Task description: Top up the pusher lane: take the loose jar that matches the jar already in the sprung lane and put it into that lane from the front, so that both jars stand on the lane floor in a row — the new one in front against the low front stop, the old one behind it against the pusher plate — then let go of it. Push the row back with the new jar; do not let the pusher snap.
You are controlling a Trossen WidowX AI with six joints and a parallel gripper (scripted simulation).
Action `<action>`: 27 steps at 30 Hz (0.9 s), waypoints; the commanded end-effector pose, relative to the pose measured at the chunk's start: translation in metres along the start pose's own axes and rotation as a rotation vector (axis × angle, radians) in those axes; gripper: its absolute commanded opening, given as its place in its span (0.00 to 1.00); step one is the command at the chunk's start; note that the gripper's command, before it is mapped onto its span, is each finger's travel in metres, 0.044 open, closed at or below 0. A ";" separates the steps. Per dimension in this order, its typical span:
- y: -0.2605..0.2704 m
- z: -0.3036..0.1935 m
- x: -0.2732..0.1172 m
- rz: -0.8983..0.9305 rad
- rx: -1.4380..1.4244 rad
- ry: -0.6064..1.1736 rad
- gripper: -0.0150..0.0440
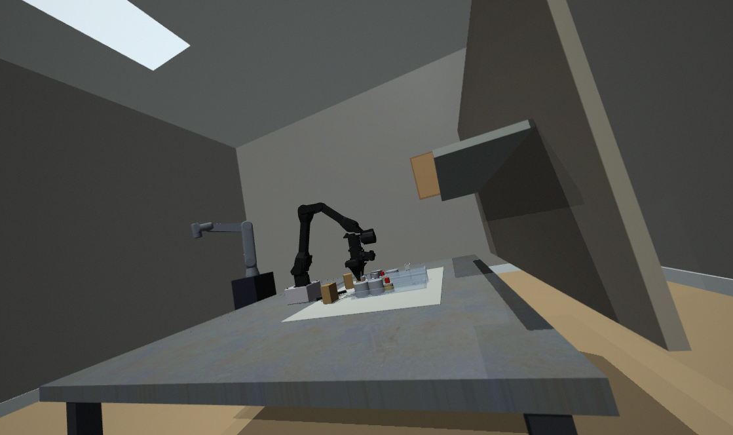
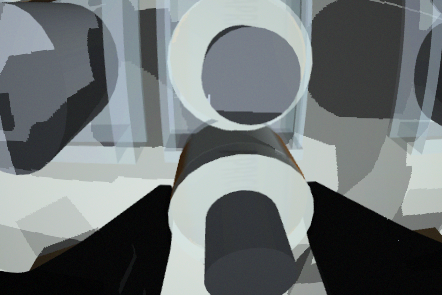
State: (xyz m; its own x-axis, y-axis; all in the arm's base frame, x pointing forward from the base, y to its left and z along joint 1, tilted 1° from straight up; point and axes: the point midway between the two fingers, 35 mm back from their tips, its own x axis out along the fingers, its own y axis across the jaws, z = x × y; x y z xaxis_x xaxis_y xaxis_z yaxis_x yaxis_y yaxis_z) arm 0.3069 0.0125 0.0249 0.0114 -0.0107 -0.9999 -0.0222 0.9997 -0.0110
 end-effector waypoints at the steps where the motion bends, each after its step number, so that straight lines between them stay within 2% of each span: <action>1: 0.000 0.013 -0.004 -0.001 -0.003 -0.034 0.25; 27: 0.000 0.024 -0.006 -0.001 -0.003 -0.035 0.25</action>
State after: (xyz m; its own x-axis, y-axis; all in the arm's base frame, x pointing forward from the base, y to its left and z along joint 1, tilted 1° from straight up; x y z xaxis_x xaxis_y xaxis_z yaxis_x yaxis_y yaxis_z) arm 0.3186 0.0128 0.0260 0.0095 -0.0108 -0.9999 -0.0220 0.9997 -0.0110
